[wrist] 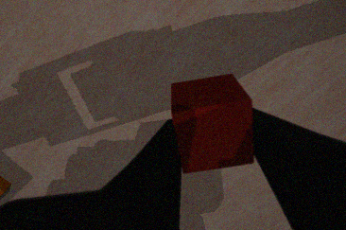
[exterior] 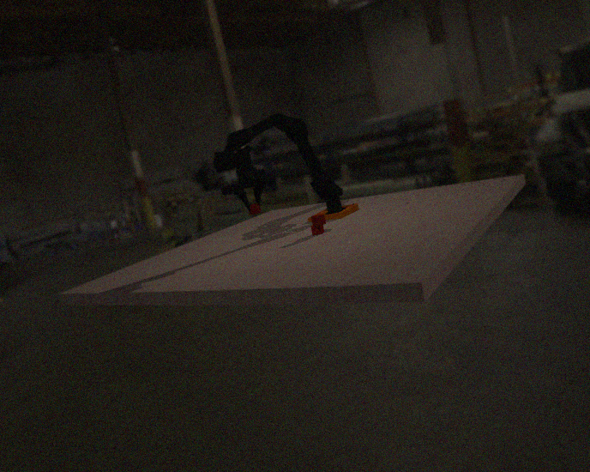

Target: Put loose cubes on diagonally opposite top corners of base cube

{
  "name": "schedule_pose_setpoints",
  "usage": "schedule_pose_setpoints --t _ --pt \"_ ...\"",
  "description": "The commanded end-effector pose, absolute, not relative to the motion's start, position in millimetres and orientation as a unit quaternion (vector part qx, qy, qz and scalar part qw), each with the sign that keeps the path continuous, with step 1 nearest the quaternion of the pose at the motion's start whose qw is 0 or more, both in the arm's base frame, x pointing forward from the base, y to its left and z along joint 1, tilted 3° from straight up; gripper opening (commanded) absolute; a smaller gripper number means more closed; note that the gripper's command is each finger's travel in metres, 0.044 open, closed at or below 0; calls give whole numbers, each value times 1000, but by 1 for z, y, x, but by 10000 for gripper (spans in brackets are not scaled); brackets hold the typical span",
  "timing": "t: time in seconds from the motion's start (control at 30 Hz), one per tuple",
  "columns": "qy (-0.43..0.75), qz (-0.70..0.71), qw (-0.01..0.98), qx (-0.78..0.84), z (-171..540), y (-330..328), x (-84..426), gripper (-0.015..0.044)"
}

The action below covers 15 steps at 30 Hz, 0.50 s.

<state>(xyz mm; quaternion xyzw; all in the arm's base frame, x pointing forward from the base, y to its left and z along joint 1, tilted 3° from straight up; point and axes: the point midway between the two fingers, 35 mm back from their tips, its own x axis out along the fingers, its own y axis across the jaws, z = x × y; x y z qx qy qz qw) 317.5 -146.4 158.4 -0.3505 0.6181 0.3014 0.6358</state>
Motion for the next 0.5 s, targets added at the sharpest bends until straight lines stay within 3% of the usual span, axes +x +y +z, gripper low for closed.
schedule_pose_setpoints --t 0.0,0.47 --pt "617 301 637 -349 162 -141 318 105" --pt "617 303 638 -348 158 -96 321 105"
